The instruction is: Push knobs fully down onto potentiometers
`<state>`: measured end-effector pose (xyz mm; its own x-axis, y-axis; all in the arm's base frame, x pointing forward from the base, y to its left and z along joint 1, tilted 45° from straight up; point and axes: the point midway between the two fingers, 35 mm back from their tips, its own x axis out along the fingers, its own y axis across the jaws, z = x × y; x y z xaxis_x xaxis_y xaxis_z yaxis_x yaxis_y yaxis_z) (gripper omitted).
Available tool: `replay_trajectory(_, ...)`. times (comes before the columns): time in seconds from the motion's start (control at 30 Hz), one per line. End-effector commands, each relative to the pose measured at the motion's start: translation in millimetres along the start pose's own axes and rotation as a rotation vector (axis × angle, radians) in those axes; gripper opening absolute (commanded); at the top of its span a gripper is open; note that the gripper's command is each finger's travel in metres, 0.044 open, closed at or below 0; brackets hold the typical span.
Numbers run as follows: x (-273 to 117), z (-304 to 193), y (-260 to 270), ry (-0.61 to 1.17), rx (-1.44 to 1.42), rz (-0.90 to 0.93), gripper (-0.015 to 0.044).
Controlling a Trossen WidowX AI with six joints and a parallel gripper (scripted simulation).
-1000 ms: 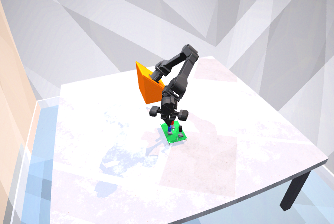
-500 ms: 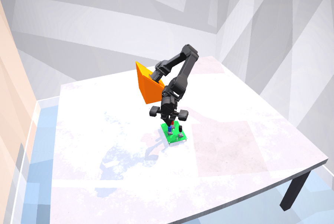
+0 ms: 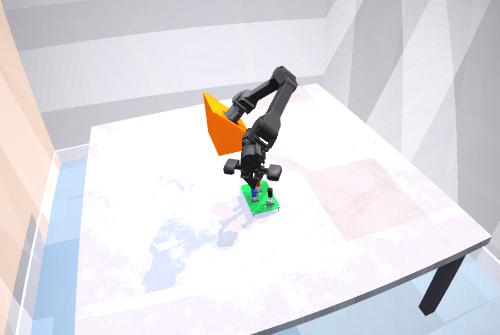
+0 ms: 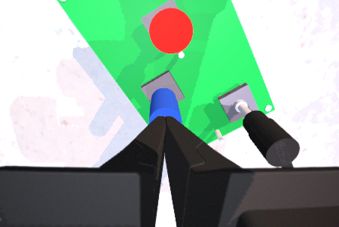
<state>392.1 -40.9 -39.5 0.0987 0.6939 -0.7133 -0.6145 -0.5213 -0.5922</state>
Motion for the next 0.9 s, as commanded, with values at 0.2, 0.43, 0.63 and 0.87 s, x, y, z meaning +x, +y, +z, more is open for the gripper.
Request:
replay_trajectory(0.2, 10.7, 0.4, -2.9, -0.007, -0.01, 0.002, 0.0)
replay_trajectory(0.43, 11.2, 0.4, -2.9, -0.007, -0.01, 0.002, 0.0)
replay_trajectory(0.63, 11.8, 0.4, -2.9, -0.007, -0.01, 0.002, 0.0)
replay_trajectory(0.87, 13.6, 0.4, -2.9, -0.007, -0.01, 0.002, 0.0)
